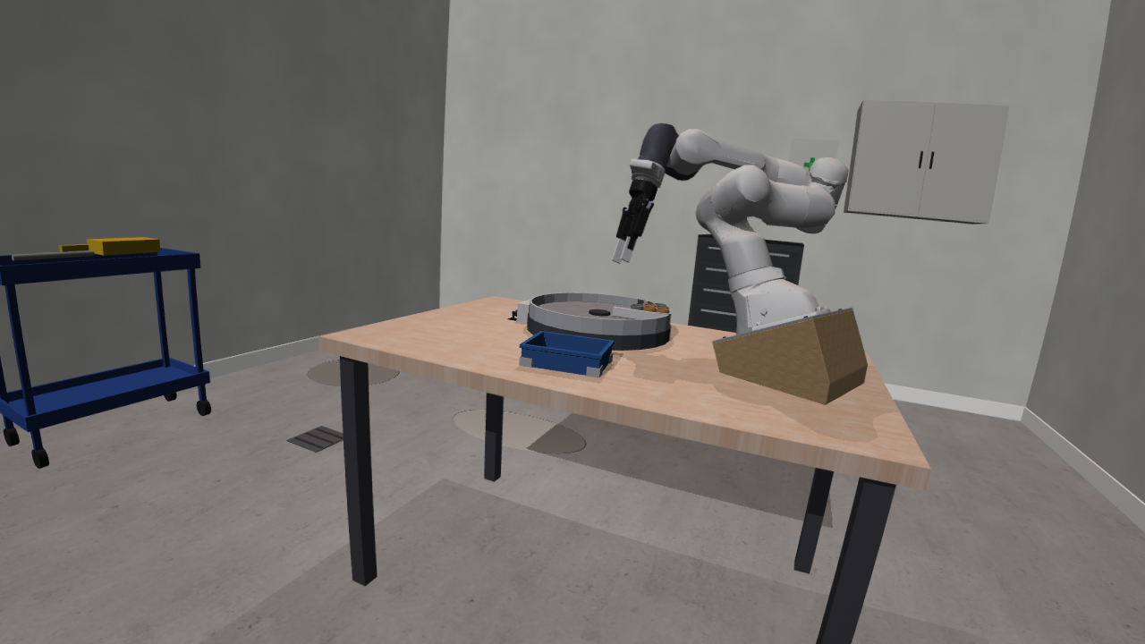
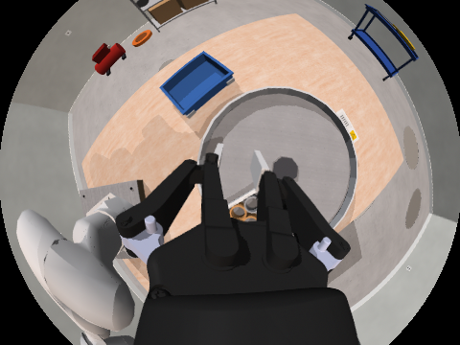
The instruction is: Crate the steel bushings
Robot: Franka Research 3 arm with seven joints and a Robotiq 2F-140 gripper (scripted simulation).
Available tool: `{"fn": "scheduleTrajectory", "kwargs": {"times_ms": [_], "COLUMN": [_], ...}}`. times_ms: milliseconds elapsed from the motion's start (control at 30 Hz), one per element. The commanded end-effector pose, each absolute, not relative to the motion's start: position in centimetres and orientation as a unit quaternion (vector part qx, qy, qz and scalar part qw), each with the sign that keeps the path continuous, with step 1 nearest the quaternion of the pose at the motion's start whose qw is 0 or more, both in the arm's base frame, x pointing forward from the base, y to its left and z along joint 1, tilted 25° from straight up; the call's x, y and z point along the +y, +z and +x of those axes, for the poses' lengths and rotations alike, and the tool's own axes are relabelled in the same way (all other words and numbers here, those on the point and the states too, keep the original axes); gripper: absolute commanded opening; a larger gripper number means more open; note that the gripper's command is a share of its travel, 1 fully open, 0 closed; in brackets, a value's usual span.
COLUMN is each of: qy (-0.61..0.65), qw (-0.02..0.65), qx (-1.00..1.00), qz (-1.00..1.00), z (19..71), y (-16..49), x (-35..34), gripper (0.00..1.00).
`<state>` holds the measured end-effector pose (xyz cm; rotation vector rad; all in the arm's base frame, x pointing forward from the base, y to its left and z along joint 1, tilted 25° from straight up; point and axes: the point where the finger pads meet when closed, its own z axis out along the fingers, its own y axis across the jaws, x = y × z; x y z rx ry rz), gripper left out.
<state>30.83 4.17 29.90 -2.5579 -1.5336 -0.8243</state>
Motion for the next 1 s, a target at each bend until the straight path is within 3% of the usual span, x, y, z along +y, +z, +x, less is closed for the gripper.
{"fn": "scheduleTrajectory", "kwargs": {"times_ms": [0,467,967], "qy": [-0.314,-0.417,-0.496], "qw": [0.079,0.215,0.309], "qx": [-0.471,-0.394,-0.262], "qz": [-0.821,-0.791,-0.768], "z": [31.8,35.1,40.1], "y": [32.7,40.3,46.8], "x": [7.2,11.9,11.0], "gripper": [0.28,0.28,0.28]}}
